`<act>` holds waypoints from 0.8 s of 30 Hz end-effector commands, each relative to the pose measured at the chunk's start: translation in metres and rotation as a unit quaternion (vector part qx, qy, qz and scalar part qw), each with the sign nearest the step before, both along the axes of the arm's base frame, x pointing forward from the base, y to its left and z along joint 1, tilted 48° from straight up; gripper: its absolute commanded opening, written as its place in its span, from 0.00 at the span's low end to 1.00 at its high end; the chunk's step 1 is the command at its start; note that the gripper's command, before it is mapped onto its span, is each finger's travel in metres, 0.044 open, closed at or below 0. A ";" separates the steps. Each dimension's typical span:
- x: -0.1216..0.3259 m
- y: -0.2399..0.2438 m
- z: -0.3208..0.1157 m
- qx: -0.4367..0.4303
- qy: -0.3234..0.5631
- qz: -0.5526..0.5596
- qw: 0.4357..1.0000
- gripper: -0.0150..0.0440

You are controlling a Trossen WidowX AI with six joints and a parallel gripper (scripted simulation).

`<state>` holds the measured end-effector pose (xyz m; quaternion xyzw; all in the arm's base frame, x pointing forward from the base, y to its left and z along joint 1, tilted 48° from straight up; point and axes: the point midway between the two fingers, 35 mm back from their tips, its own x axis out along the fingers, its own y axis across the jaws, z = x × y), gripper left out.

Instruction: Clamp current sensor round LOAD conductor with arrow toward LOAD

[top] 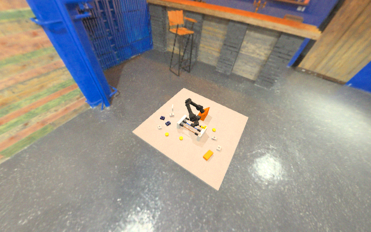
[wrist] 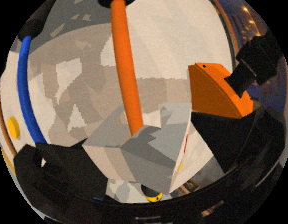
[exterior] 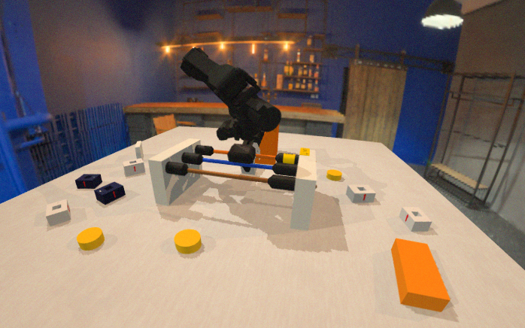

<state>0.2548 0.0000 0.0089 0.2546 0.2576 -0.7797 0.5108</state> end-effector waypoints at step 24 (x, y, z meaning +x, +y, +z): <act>0.000 0.000 0.000 0.000 0.000 0.000 1.000 0.88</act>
